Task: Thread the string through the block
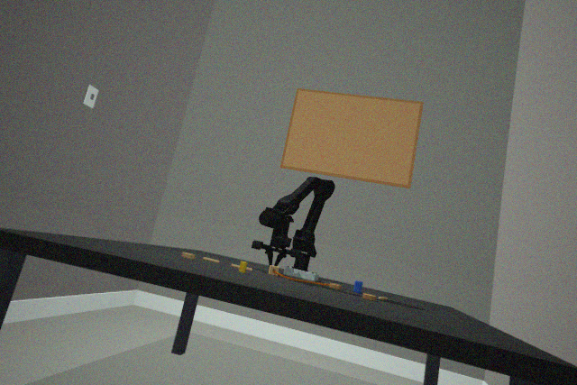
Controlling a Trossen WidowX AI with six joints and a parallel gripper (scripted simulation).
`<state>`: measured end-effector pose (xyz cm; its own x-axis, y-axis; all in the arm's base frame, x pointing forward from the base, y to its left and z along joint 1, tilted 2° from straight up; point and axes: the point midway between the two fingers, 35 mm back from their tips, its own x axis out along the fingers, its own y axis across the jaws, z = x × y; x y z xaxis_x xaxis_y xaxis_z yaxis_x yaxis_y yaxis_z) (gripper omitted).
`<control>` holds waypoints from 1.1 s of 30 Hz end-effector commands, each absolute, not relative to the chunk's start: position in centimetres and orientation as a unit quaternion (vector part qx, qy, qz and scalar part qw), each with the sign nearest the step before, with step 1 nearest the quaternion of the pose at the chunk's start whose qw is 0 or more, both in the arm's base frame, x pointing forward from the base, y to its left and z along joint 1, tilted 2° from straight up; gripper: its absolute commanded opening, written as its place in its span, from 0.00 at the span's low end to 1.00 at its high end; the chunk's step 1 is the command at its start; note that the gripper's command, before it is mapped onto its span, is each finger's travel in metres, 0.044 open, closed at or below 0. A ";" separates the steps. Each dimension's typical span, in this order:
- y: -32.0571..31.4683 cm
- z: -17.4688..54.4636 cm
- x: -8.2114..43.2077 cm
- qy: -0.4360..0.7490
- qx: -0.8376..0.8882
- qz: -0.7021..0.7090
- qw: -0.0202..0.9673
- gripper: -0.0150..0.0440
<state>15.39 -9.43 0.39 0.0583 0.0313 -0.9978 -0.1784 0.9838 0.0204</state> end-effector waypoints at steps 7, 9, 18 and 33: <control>-9.3 0.1 15.2 0.685 -0.052 0.076 0.723 0.25; -9.3 0.1 15.2 0.685 -0.052 0.076 0.723 0.25; -9.6 1.2 15.5 0.682 -0.054 0.072 0.725 0.61; -9.9 8.4 15.4 0.683 -0.059 0.067 0.725 0.61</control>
